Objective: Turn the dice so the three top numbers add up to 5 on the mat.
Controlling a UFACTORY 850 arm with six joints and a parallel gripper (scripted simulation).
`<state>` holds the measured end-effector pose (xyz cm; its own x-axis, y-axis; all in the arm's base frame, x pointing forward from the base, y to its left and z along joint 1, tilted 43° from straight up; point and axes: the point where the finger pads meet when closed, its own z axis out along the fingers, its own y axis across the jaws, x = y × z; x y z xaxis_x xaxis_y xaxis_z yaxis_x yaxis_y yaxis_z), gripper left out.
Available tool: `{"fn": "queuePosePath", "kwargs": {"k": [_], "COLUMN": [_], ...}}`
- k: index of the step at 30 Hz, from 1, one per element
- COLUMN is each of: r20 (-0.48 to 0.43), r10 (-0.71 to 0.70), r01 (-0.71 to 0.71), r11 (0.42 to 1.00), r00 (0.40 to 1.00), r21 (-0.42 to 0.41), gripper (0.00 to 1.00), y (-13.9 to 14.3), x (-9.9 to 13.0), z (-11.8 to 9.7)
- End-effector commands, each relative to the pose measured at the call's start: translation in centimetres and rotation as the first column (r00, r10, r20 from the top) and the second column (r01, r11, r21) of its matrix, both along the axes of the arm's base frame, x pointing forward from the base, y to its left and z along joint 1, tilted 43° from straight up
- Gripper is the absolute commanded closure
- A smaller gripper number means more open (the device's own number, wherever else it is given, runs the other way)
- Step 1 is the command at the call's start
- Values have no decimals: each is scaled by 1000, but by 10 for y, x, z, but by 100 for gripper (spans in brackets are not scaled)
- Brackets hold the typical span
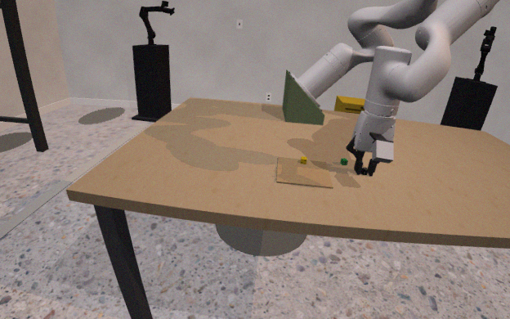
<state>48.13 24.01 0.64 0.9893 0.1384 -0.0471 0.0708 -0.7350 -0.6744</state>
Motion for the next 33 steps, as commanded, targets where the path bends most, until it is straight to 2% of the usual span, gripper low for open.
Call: {"fn": "queuePosePath", "kwargs": {"k": [1, 8, 9, 33], "r20": [1, 1, 1, 1], "r10": [-1, -1, -1, -1], "r01": [1, 1, 1, 1], "r11": [1000, 1000, 1000, 1000], "r00": [1000, 1000, 1000, 1000], "r21": [0, 0, 0, 0], "gripper": [69, 69, 89, 89], "y": [0, 0, 0, 0], "x": [1, 1, 1, 1], "z": [0, 0, 0, 0]}}
